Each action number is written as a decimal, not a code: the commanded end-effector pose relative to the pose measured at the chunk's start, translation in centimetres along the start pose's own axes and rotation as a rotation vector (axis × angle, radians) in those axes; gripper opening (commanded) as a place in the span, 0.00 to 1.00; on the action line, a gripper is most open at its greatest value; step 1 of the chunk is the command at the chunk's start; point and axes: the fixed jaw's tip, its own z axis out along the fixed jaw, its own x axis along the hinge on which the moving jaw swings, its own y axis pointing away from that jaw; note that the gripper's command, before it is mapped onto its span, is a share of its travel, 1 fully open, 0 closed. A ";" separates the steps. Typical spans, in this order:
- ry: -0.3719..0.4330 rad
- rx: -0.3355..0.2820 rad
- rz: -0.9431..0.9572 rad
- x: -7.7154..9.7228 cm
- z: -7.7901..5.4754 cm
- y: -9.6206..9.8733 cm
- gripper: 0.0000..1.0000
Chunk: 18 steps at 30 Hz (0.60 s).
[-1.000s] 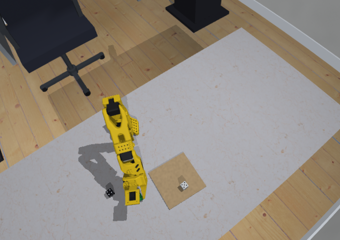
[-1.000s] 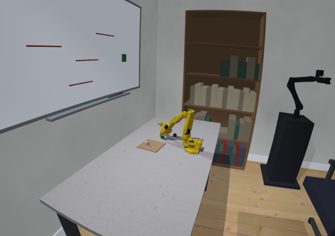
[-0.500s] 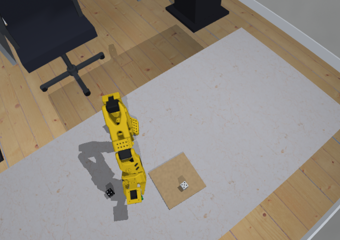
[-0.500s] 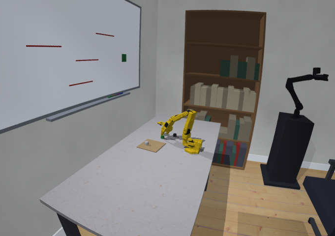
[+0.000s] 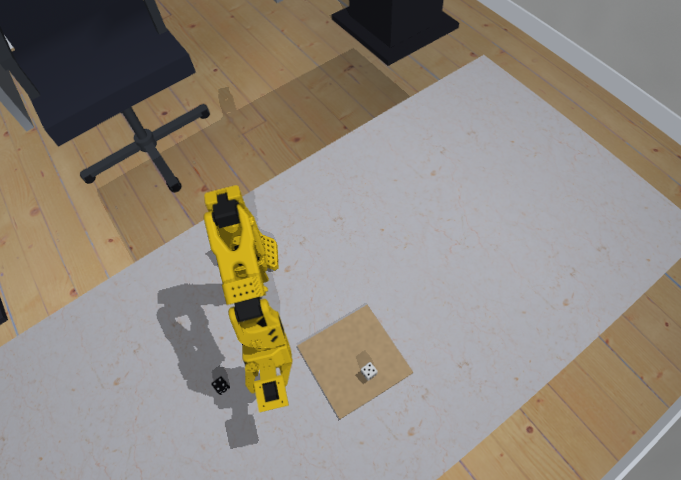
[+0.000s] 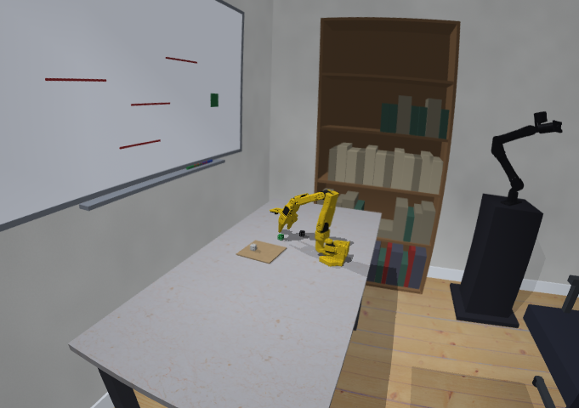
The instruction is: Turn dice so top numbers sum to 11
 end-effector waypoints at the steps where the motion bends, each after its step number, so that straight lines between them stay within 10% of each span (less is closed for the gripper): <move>1: 0.254 -0.013 -0.106 -1.0 -1.0 0.2 0.28; 18: 0.433 -0.022 -0.181 -1.0 -1.0 0.2 0.28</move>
